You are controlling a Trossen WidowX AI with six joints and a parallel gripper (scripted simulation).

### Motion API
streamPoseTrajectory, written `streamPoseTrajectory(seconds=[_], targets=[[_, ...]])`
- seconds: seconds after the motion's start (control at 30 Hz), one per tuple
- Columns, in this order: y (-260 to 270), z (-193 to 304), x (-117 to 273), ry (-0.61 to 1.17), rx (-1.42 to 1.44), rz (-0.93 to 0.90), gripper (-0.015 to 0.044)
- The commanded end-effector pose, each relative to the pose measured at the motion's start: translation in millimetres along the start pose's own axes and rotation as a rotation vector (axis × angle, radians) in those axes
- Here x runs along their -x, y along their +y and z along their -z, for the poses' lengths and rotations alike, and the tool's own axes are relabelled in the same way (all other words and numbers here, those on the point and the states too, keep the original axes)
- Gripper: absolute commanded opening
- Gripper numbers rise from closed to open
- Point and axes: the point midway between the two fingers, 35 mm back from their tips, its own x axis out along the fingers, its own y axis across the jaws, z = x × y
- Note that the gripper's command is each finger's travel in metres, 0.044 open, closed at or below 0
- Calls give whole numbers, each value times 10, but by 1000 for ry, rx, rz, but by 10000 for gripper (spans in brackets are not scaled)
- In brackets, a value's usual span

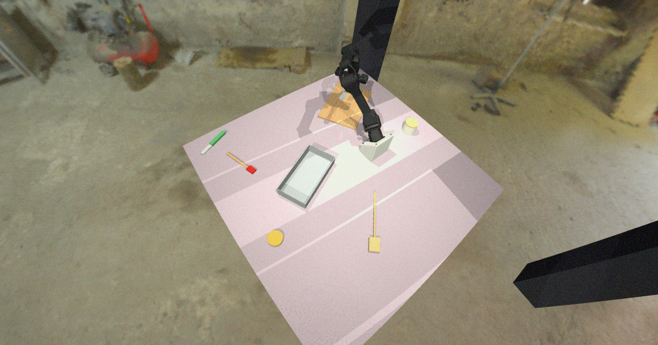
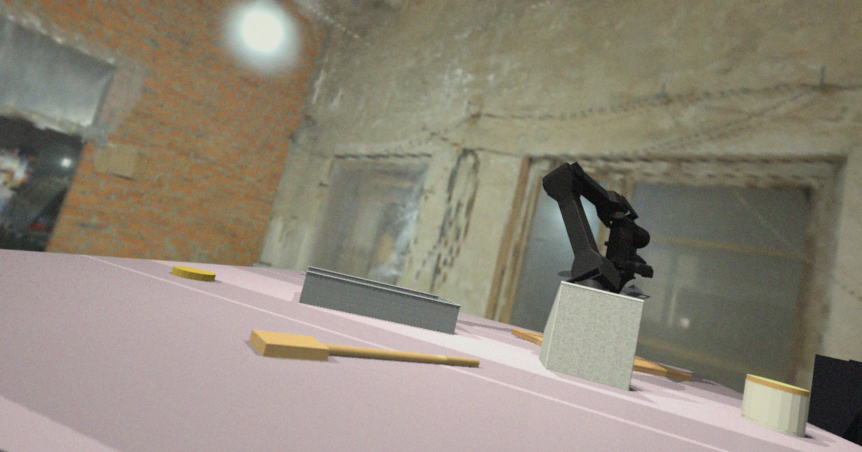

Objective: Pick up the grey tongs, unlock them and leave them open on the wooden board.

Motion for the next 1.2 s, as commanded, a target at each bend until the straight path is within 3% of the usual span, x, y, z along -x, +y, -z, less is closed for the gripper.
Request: streamPoseTrajectory(seconds=[0.0, 1.17], targets=[[-19, -3, -73, 5, -8, 5, -150], [-22, -26, -642, 4, -9, 4, -150]])
